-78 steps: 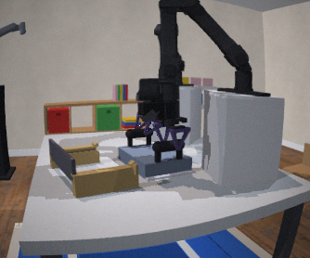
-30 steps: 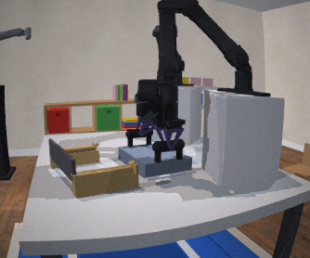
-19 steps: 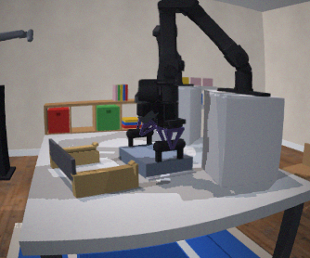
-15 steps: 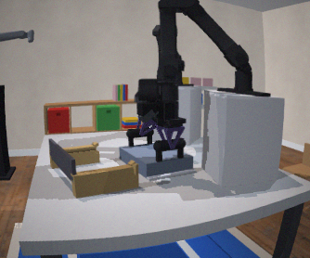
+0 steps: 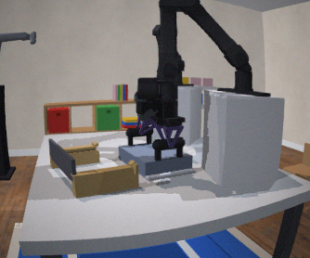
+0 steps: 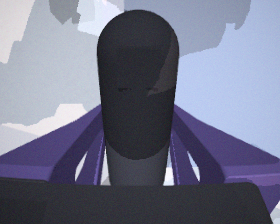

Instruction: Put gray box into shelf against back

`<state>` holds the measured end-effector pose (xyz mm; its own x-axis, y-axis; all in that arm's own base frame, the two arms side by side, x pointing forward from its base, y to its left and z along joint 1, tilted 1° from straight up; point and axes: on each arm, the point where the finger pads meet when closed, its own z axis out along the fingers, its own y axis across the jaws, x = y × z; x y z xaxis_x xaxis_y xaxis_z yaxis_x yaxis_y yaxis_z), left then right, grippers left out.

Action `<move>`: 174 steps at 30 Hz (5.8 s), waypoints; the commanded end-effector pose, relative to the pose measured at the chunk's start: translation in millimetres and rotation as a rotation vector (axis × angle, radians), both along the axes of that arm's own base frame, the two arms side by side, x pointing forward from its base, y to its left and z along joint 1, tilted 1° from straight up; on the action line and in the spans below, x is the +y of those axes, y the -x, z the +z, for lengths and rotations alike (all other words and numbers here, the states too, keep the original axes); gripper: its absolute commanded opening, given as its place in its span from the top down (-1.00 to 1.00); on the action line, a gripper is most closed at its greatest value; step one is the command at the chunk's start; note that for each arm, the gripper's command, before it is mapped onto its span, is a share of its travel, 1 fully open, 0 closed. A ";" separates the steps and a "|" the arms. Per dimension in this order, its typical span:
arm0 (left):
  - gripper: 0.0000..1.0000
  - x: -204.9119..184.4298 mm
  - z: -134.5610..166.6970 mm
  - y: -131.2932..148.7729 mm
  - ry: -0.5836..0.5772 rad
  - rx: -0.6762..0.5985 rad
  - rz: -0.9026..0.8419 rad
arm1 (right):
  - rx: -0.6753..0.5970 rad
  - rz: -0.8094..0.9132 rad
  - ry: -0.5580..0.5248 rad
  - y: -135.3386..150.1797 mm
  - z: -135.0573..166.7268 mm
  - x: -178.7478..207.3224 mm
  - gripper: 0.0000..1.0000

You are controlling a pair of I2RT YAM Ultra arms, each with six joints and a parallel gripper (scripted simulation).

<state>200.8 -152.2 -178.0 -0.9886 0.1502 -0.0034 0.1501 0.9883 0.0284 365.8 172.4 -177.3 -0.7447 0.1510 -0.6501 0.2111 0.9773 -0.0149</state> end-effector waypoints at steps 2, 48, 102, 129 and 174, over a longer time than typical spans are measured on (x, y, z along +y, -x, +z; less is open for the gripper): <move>0.69 -8.0 15.2 -13.1 0.039 -0.073 0.004 | -0.077 -0.001 0.026 -8.4 26.2 1.4 0.69; 0.69 -8.1 35.9 -12.8 0.022 -0.052 0.015 | -0.075 -0.004 0.031 -13.5 47.5 1.9 0.69; 0.69 -16.6 61.5 -39.8 0.084 -0.115 0.156 | -0.130 0.107 0.003 -67.1 83.1 5.8 0.69; 0.69 -20.4 71.2 -45.2 0.104 -0.138 0.157 | -0.150 0.128 -0.010 -66.8 94.8 18.7 0.69; 0.69 -20.4 71.2 -45.2 0.104 -0.138 0.157 | -0.150 0.127 -0.010 -66.9 94.8 18.4 0.69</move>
